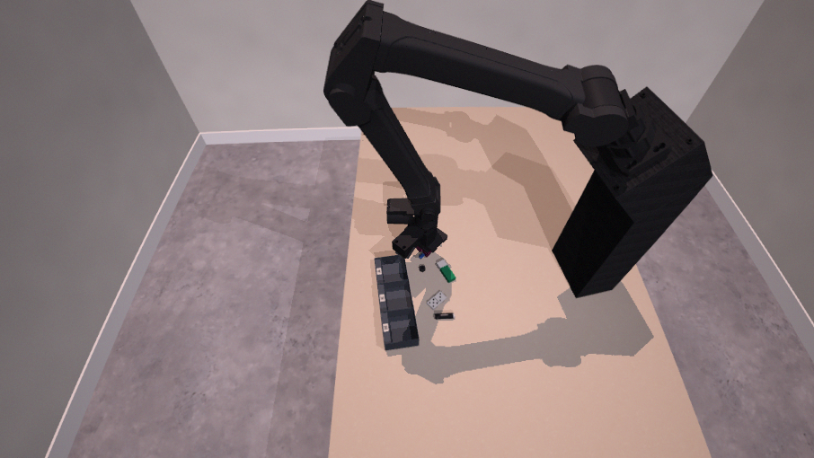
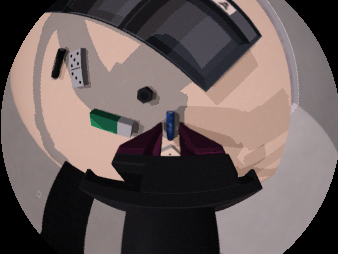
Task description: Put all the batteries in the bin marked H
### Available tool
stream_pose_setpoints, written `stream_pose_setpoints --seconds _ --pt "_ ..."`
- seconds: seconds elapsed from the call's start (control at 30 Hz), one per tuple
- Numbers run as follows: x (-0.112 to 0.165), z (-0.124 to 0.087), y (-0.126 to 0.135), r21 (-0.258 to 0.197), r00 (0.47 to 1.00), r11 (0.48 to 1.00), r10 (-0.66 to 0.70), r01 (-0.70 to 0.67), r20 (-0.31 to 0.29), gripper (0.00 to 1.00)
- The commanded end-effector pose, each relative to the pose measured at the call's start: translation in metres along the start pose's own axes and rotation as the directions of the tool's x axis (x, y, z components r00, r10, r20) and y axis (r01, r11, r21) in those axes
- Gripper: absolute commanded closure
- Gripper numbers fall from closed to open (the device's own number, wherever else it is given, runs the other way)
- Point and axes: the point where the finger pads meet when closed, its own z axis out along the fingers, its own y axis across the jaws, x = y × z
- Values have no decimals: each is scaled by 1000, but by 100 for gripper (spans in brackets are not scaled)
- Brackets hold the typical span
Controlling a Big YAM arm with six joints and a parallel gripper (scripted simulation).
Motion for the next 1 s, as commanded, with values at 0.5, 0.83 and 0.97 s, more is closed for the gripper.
stream_pose_setpoints --seconds 0.5,0.83,0.97 --pt "1 8 8 -15 1000 1000 4 -4 -5 96" --pt "0 9 9 -16 1000 1000 4 -4 -6 96" --pt "0 9 9 -17 1000 1000 4 -4 -6 96"
